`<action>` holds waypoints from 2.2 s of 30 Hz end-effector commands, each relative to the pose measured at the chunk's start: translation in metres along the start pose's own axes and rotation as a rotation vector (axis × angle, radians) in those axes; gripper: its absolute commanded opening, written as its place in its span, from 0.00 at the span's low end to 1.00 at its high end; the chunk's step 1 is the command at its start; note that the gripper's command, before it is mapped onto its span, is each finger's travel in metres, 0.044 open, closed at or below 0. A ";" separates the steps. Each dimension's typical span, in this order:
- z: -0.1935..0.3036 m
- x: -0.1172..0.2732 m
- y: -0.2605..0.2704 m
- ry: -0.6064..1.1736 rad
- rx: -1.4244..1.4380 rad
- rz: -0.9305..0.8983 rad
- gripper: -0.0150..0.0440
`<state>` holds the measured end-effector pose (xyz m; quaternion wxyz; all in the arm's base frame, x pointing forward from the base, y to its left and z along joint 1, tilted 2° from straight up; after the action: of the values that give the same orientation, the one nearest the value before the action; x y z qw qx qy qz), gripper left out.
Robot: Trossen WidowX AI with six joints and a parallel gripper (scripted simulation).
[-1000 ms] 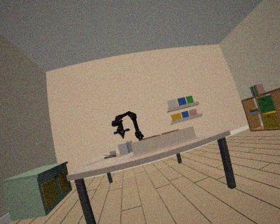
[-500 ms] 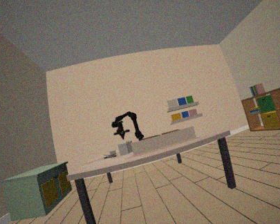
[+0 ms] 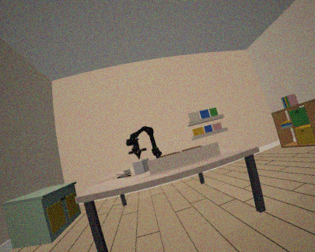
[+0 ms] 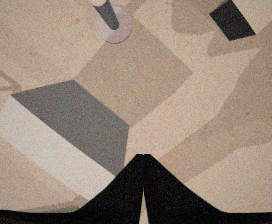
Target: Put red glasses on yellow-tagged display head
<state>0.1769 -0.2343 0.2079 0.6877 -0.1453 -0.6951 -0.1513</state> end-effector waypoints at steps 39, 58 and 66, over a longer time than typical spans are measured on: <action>0.001 -0.025 0.019 0.004 -0.003 -0.003 0.25; 0.002 -0.025 0.033 0.004 -0.003 -0.004 0.25; 0.002 -0.025 0.039 0.004 -0.003 -0.005 0.25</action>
<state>0.1905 -0.2006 0.1833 0.6888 -0.1451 -0.6937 -0.1523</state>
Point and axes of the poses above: the point midway between the two fingers, 35 mm back from their tips, its own x axis back along the fingers, its own y axis across the jaws, z = x × y, the point moved 10 cm from there along x, back along the fingers, and after that the axes turned 2 degrees about -x, right-handed, at the moved point
